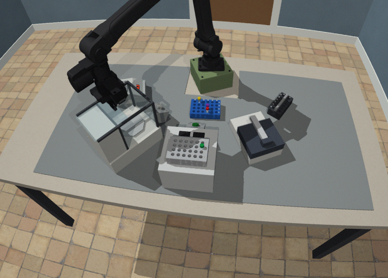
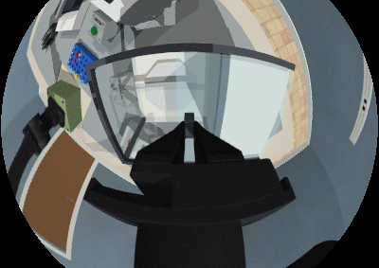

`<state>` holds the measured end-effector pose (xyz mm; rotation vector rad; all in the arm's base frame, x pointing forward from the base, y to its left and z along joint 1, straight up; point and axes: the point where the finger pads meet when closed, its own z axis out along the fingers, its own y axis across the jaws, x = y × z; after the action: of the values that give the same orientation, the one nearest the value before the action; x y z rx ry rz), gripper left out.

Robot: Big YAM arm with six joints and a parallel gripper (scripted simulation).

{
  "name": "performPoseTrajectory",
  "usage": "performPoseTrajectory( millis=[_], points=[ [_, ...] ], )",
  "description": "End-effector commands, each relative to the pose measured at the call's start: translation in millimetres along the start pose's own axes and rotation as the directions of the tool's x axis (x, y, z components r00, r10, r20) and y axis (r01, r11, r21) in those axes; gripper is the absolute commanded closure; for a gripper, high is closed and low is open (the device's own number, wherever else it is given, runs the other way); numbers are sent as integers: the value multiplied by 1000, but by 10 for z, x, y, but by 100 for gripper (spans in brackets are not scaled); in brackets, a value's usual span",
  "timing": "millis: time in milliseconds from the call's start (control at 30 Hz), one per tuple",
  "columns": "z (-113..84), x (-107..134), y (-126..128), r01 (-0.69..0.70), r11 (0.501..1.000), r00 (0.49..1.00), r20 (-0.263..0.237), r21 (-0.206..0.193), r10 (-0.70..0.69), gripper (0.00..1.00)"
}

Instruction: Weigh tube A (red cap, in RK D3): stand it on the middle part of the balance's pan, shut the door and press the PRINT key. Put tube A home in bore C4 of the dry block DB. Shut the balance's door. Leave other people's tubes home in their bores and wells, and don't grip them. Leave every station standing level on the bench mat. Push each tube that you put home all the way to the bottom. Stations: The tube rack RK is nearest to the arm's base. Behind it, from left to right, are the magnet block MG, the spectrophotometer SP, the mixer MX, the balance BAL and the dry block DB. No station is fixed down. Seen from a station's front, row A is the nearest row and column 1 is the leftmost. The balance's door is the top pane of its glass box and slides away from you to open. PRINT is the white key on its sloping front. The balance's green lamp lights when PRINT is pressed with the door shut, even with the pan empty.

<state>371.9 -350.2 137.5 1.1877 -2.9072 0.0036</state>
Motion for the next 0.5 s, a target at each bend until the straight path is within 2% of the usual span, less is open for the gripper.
performPoseTrajectory(
  millis=[0, 467],
  points=[
    [-138, 10, -227, 4, 999, 1000, 3, 34, -4, 94],
    [-137, 11, -364, 4, 999, 1000, 3, 34, -4, 94]
  ],
)
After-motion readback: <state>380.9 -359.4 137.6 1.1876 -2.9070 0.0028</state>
